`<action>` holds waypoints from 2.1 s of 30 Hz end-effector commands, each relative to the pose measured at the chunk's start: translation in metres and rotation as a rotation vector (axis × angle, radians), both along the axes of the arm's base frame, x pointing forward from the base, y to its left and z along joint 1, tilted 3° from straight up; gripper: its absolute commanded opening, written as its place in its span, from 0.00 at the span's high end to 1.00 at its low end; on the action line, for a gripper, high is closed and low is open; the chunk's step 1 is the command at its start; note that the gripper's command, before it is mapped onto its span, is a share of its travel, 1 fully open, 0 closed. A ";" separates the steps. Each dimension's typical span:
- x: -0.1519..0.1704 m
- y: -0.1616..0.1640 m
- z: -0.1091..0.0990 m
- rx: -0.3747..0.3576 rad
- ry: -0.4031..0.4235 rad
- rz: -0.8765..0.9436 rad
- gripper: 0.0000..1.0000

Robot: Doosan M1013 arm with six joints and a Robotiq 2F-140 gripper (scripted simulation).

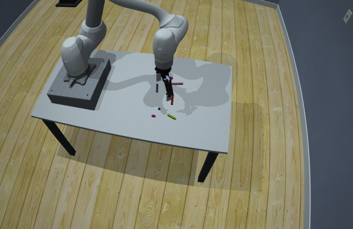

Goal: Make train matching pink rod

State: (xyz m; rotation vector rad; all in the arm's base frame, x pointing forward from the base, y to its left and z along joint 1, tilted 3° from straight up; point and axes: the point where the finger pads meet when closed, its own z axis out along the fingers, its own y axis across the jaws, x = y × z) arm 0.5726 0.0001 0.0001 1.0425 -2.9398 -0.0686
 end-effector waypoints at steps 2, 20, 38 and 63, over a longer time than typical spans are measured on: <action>0.001 0.013 0.000 0.017 -0.007 0.166 0.00; 0.002 0.070 -0.003 0.040 -0.034 0.840 0.00; -0.003 0.135 -0.006 0.065 -0.065 1.609 0.00; -0.012 0.182 -0.008 0.082 -0.087 2.161 0.85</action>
